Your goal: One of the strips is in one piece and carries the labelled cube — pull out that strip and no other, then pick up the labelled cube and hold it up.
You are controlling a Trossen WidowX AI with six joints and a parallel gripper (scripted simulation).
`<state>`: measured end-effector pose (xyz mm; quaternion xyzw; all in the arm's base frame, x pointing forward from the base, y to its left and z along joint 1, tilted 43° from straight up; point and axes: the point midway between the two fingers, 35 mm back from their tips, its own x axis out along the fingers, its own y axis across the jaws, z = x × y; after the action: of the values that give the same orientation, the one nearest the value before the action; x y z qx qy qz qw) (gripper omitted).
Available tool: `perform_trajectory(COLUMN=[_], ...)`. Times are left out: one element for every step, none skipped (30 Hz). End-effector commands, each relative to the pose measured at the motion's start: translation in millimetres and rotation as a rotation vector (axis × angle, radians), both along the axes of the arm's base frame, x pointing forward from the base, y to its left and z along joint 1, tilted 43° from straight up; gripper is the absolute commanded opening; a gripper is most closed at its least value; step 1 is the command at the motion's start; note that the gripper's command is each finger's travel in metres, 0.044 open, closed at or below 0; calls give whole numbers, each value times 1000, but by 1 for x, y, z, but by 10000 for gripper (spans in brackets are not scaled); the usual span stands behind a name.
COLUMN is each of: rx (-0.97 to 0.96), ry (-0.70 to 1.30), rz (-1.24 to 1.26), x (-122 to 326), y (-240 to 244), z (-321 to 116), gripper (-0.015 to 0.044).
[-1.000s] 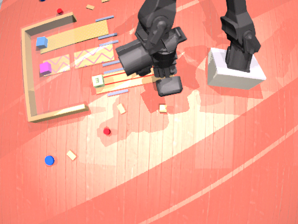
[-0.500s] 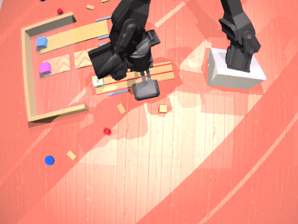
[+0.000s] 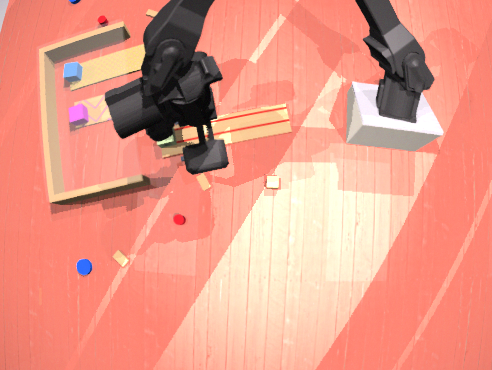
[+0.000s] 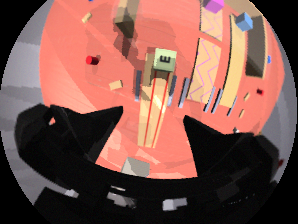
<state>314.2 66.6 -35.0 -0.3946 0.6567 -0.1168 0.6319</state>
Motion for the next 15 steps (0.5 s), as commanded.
perform_trajectory(rx=[-3, -3, -3, -3, -3, -3, -3, -3, -3, -3, -3, -2, -2, -2, -2], ry=[0, 0, -1, -1, -1, -1, -1, -2, -2, -2, -2, -3, -3, -3, -3], rz=[3, 3, 3, 3, 3, 3, 3, 3, 3, 3, 3, 3, 3, 3, 3], x=[14, 18, 22, 25, 29, 32, 36, 39, 43, 46, 50, 54, 58, 61, 65], y=[5, 7, 8, 10, 11, 12, 14, 15, 17, 18, 20, 21, 22, 24, 25], z=[-1, -1, -1, -1, -1, -1, -1, -1, -2, -2, -2, -2, -2, -2, -3], gripper=[440, 440, 440, 440, 440, 440, 440, 440, 440, 440, 440, 440, 440, 440, 440])
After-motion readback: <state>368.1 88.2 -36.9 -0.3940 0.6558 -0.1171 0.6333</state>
